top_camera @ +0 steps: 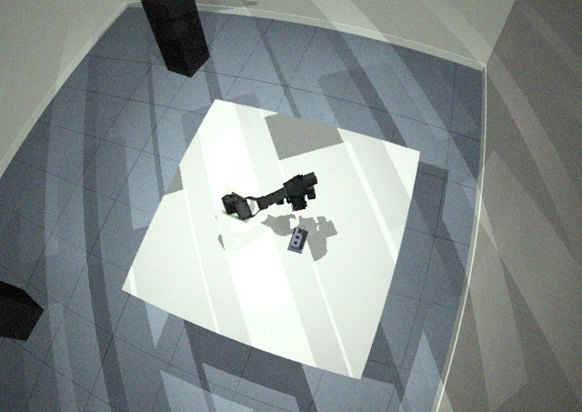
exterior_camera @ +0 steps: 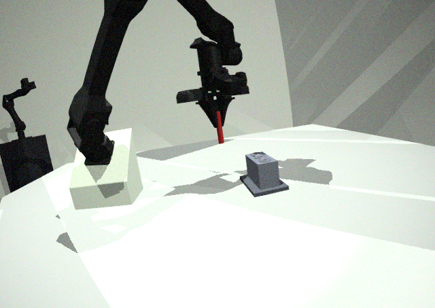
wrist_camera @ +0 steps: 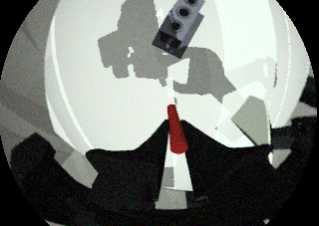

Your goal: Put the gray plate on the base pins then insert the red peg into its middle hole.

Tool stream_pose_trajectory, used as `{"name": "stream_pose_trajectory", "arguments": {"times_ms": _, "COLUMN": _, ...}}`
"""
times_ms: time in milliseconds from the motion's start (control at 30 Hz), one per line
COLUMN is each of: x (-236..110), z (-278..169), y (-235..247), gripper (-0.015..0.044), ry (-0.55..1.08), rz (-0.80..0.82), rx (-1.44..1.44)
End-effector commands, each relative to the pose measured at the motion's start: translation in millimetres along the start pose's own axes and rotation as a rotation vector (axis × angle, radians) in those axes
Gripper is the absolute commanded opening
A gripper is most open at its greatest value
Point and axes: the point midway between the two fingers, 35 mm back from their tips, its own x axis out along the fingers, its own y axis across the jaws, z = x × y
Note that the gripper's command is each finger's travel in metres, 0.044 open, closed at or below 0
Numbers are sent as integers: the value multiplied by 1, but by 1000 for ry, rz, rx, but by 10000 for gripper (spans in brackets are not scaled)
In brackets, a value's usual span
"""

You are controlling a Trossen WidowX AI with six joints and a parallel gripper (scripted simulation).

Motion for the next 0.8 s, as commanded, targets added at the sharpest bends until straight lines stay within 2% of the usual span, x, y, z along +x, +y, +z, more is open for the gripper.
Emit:
{"name": "stream_pose_trajectory", "arguments": {"times_ms": 0, "x": -3, "z": 12, "y": 2, "gripper": 0, "ry": -5, "rz": 9, "rx": 0}}
{"name": "stream_pose_trajectory", "arguments": {"times_ms": 767, "x": -4, "z": 81, "y": -1, "gripper": 0, "ry": -9, "rz": 9, "rx": 5}}
